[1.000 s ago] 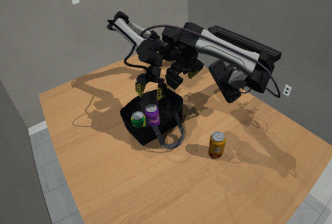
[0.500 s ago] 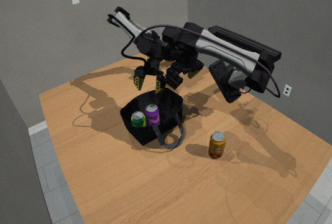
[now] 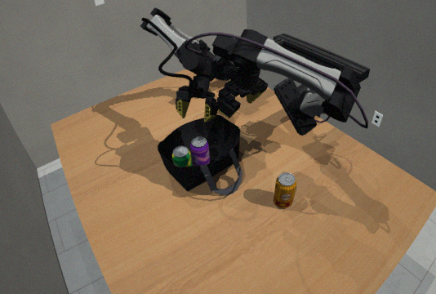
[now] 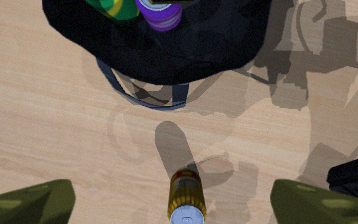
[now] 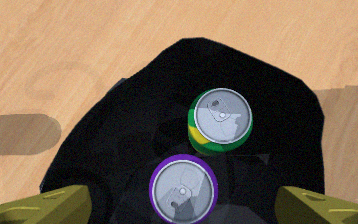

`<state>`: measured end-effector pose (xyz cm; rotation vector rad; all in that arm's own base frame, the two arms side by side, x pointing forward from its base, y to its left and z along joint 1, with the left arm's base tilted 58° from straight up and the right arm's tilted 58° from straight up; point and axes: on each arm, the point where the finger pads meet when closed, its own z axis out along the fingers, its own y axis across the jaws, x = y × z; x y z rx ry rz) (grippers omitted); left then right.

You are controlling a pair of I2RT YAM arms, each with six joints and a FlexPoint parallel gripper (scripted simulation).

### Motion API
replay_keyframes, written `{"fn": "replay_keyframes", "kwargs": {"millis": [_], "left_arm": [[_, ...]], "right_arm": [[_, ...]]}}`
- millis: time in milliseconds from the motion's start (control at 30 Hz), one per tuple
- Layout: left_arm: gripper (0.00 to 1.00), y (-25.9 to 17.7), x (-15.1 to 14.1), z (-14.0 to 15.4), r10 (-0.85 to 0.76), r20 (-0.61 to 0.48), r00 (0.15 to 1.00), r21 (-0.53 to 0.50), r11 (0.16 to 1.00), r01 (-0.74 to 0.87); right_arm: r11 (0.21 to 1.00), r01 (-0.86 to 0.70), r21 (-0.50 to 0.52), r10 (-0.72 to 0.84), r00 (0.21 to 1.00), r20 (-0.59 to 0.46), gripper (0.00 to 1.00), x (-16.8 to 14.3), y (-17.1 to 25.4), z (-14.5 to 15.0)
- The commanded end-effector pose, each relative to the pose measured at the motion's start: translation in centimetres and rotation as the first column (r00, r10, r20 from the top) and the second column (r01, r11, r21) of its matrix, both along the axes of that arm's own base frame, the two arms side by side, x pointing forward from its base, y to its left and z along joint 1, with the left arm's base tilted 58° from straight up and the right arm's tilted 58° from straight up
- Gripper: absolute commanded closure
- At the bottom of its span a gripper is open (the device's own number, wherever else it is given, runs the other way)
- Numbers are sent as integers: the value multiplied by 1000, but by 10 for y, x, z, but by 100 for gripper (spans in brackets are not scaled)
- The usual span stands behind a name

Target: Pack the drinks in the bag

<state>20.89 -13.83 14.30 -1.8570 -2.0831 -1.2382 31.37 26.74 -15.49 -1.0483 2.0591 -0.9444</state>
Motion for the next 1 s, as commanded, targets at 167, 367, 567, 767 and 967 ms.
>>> {"fn": "replay_keyframes", "kwargs": {"millis": [167, 367, 567, 767, 967], "left_arm": [[0, -9, 0, 6, -11, 6, 1000, -29, 1000, 11], [0, -9, 0, 6, -11, 6, 1000, -29, 1000, 11], [0, -9, 0, 6, -11, 6, 1000, -29, 1000, 11], [0, -9, 0, 6, -11, 6, 1000, -29, 1000, 11], [0, -9, 0, 6, -11, 6, 1000, -29, 1000, 11]], "right_arm": [[992, 77, 96, -75, 997, -15, 14, 33, 1, 34], [969, 201, 144, -185, 976, -117, 14, 62, -40, 64], [947, 264, 184, -240, 960, -140, 14, 88, -66, 95], [886, 378, 268, -343, 924, -167, 14, 116, -116, 140], [825, 457, 333, -416, 889, -191, 14, 129, -161, 177]]}}
